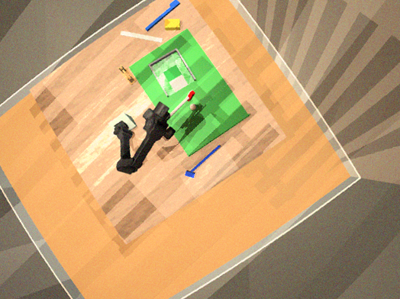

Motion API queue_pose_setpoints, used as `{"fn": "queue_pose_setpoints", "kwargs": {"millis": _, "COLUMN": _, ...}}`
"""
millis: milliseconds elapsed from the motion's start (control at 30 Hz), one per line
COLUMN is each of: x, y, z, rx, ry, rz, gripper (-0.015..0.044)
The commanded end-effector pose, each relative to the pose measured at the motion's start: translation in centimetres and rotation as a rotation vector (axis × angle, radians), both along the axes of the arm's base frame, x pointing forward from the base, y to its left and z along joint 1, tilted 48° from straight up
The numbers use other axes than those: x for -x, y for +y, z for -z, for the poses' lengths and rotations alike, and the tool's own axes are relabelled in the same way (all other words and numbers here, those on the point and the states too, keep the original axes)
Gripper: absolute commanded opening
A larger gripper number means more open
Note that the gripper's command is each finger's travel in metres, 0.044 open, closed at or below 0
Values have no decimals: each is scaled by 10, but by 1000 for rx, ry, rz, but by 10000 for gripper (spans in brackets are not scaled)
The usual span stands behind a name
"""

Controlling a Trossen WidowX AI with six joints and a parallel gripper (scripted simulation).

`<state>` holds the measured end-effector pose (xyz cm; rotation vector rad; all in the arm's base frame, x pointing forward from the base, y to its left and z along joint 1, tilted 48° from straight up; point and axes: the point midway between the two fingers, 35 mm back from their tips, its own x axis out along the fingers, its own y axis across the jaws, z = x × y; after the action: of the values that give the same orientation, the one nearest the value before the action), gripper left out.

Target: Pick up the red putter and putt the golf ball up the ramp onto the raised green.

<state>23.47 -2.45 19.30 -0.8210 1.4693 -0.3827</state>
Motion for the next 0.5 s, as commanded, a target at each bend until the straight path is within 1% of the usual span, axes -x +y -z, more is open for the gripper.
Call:
{"fn": "queue_pose_setpoints", "kwargs": {"millis": 0, "x": 11, "y": -14, "z": -16, "rx": 13, "ry": -84, "rz": 74, "gripper": 0}}
{"fn": "queue_pose_setpoints", "kwargs": {"millis": 200, "x": 16, "y": -21, "z": -22, "rx": 20, "ry": -119, "rz": 112, "gripper": 0}}
{"fn": "queue_pose_setpoints", "kwargs": {"millis": 467, "x": 13, "y": -39, "z": -5, "rx": 38, "ry": -141, "rz": 216, "gripper": 0}}
